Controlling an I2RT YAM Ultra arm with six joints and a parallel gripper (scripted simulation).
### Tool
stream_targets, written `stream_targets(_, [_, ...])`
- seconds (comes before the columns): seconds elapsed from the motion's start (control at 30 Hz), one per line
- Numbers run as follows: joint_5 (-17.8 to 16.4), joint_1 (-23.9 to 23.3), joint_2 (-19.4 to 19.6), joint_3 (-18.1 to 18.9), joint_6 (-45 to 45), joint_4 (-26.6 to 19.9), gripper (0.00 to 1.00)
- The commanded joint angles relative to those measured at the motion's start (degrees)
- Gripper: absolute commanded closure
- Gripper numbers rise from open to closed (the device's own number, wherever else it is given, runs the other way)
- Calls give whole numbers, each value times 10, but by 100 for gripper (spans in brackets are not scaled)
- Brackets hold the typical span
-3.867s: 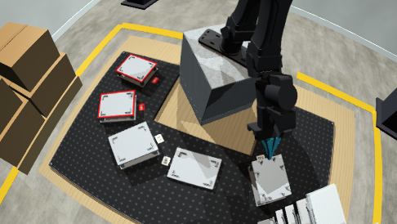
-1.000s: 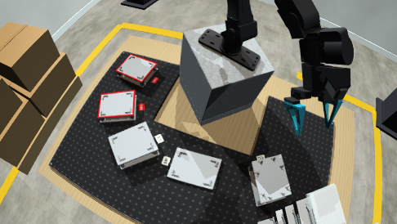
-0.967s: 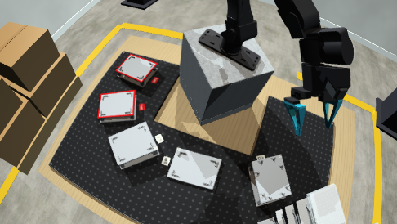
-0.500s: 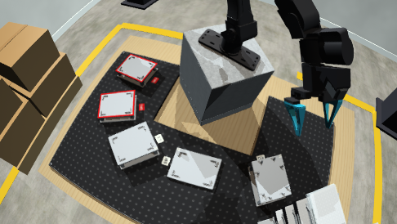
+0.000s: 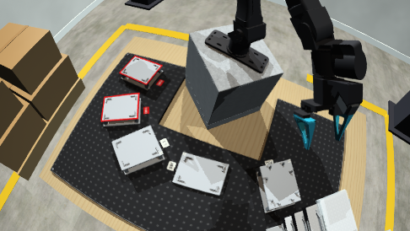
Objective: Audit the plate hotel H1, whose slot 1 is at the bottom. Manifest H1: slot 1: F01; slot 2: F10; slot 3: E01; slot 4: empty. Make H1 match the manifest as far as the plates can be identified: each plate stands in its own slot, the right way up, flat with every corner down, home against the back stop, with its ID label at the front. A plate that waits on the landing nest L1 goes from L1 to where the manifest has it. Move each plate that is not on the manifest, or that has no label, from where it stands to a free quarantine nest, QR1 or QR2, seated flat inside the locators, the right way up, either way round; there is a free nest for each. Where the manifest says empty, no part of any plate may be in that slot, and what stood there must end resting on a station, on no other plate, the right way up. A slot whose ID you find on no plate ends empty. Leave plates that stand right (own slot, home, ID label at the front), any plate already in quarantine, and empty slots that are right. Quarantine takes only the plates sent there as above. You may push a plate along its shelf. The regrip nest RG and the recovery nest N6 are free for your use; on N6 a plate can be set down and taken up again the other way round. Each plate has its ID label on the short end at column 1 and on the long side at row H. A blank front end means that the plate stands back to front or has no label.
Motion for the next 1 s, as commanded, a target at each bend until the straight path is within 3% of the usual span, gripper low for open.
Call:
stream_targets(0.0, [-2, -5, 4, 9, -4, 18, 0])
stream_targets(0.97, [-25, -34, 104, 47, -22, 85, 0])
